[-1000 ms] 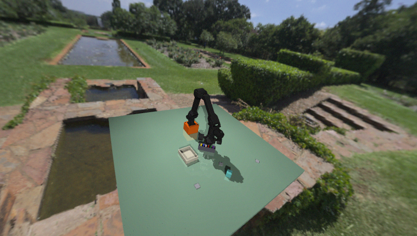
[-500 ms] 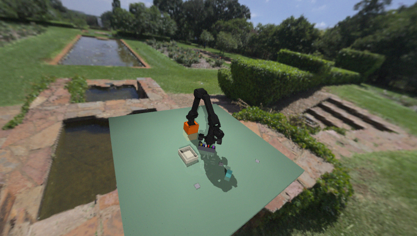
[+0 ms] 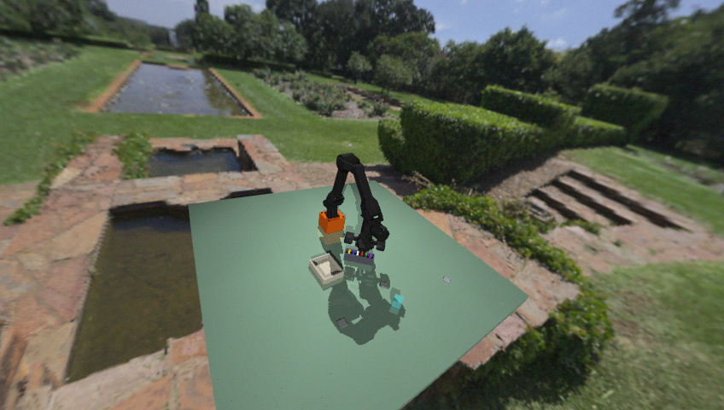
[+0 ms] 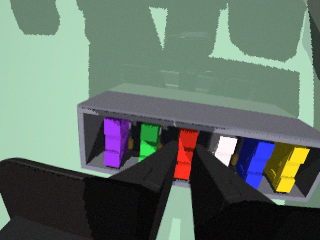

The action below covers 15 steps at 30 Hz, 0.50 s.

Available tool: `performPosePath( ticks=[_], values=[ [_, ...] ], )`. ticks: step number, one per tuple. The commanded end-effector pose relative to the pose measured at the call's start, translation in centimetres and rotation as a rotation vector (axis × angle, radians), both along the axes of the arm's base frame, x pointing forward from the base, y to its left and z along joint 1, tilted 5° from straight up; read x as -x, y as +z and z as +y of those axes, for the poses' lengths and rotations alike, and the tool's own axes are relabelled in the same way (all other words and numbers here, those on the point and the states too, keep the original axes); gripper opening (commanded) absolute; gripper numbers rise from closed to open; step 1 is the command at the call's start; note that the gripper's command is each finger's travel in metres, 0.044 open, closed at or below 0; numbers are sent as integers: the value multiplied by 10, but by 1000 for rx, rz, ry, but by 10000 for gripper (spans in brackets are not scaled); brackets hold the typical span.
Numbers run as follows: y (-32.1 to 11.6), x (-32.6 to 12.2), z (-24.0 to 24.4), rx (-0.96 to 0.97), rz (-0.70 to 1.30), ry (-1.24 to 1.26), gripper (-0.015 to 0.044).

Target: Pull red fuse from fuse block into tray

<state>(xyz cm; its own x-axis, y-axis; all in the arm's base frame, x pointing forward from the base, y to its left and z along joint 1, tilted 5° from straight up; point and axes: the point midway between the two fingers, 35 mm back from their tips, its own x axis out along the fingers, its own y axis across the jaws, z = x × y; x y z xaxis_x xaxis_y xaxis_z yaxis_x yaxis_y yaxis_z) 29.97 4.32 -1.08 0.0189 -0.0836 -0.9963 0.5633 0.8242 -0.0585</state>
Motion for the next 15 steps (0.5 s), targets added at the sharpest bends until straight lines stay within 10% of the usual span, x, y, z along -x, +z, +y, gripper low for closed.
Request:
performPosePath(
  ticks=[1, 15],
  values=[
    [0, 0, 0, 0, 0, 0, 14],
    [4, 0, 0, -1, 0, 0, 0]
  ],
)
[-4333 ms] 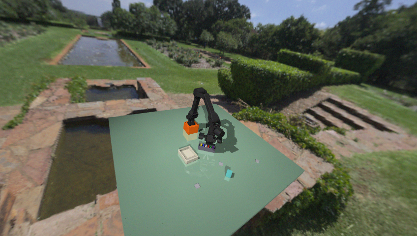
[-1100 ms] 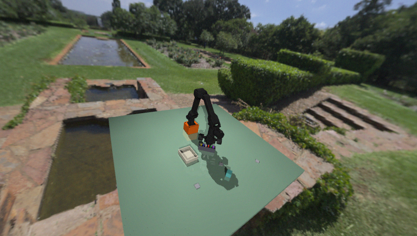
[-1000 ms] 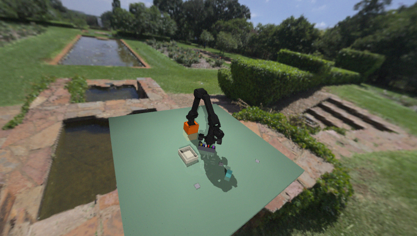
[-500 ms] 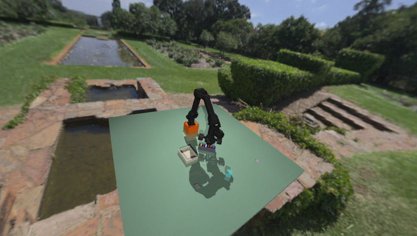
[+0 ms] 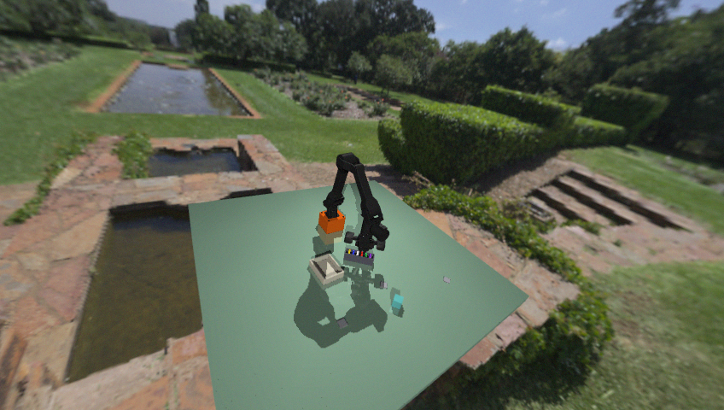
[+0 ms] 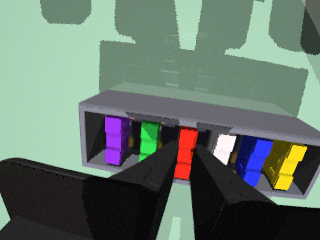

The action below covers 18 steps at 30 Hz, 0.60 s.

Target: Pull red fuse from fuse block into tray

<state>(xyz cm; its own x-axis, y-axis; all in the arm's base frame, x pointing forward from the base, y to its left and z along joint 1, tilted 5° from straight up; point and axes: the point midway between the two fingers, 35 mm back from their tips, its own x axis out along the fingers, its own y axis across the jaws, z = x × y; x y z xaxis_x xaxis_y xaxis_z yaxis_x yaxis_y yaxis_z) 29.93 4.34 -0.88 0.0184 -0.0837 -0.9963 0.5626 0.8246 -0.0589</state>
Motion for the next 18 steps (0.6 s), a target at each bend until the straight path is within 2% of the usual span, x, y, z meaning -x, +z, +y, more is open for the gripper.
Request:
performPosePath(
  ticks=[1, 18],
  values=[
    [3, -1, 0, -1, 0, 0, 0],
    [11, -1, 1, -2, 0, 1, 0]
  ],
)
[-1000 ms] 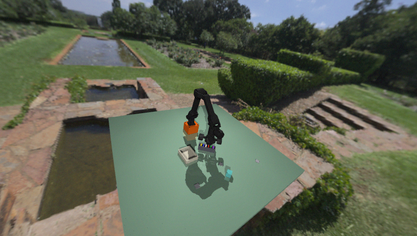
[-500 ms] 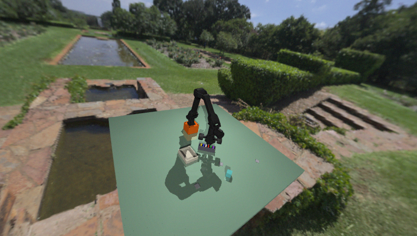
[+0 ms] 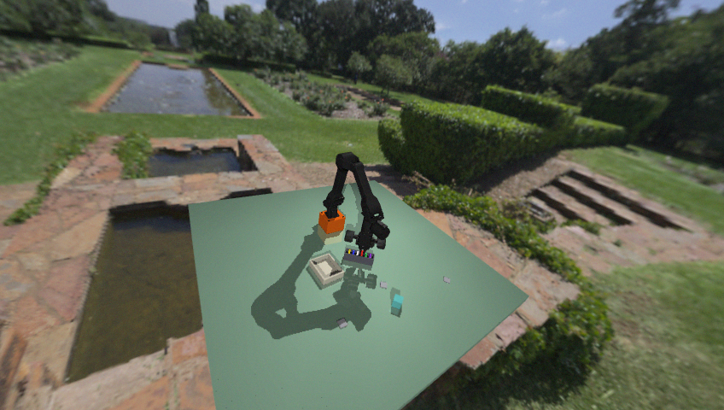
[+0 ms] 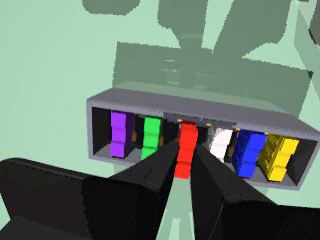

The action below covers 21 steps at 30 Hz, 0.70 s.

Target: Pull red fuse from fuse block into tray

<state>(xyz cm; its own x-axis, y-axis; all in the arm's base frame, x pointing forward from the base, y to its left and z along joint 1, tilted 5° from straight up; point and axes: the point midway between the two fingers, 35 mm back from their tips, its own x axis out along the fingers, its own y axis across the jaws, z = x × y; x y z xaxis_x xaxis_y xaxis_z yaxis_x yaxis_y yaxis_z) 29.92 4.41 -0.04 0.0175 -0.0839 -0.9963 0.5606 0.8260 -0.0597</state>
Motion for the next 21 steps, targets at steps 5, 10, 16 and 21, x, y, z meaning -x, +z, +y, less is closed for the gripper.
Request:
performPosePath(
  ticks=[5, 10, 16, 21],
  values=[
    [5, -1, 1, -2, -1, -2, 0],
    [7, -1, 1, -2, -1, -1, 0],
    [10, -1, 1, -3, 0, -1, 0],
    [13, 0, 2, -3, 0, -1, 0]
  ],
)
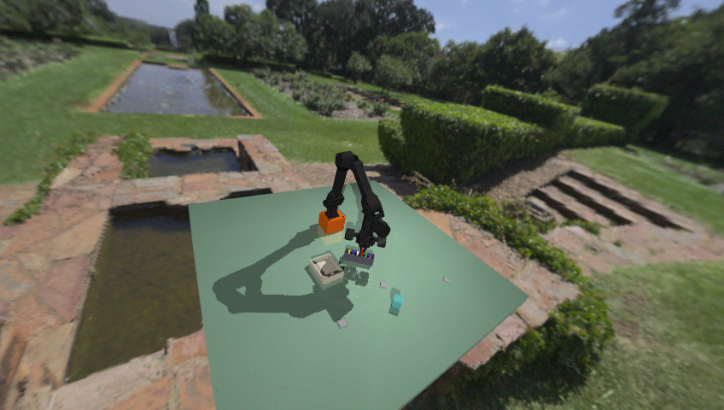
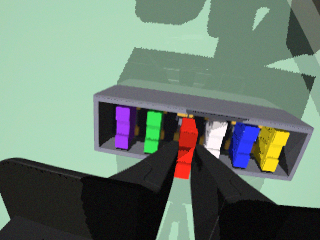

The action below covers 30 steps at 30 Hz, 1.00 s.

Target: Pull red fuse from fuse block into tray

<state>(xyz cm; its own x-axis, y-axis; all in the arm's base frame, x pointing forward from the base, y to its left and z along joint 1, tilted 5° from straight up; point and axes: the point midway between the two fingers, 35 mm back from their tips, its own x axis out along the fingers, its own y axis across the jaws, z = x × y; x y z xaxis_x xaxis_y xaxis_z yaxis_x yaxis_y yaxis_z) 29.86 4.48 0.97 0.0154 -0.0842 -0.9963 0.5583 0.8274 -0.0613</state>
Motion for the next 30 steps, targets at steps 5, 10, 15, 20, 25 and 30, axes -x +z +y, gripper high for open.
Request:
performPosePath(
  ticks=[5, 10, 15, 20, 25, 30],
  values=[
    [5, -1, 1, -4, -2, -3, 0],
    [8, -1, 1, -4, -2, -3, 0],
    [10, -1, 1, -4, -2, -3, 0],
    [12, 0, 2, -5, -2, -2, 0],
    [15, 0, 2, -5, -2, -2, 0],
    [17, 0, 2, -5, -1, -2, 0]
  ],
)
